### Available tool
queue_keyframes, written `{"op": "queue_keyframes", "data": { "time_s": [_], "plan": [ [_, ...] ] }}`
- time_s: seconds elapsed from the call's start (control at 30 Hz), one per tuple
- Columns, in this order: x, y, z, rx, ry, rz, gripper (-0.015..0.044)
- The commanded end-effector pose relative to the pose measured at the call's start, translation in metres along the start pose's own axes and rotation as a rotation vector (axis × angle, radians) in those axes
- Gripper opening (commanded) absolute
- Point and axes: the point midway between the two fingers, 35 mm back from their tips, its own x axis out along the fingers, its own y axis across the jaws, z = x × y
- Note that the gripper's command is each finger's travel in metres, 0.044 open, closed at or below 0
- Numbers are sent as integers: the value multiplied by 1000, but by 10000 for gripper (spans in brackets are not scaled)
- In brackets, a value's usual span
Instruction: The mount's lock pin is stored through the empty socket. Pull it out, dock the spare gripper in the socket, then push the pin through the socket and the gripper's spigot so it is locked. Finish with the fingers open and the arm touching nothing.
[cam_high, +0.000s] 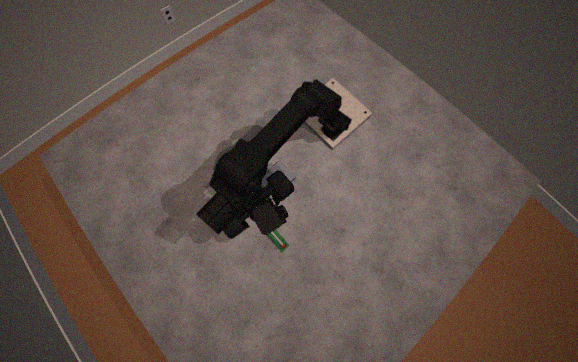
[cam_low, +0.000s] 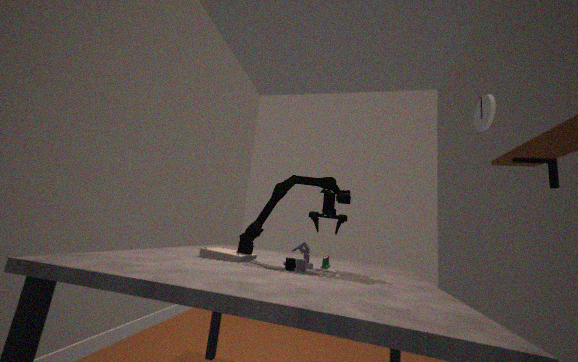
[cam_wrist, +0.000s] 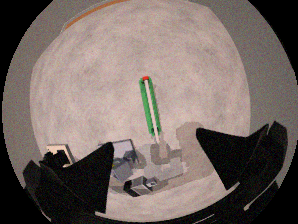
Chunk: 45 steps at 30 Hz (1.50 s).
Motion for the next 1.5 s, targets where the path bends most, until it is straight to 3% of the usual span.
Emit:
{"op": "queue_keyframes", "data": {
  "time_s": [0.0, 0.3, 0.57, 0.83, 1.17, 1.47],
  "plan": [
    [-1, -3, -35, 139, -29, -32, 440],
    [-11, 24, -162, 685, -186, -236, 440],
    [-8, 78, -237, 1062, -303, -418, 440],
    [1, 78, -242, 1070, -306, -422, 440],
    [58, 76, -250, 1070, -306, -422, 440],
    [68, 75, -253, 1070, -306, -422, 440]
  ]
}}
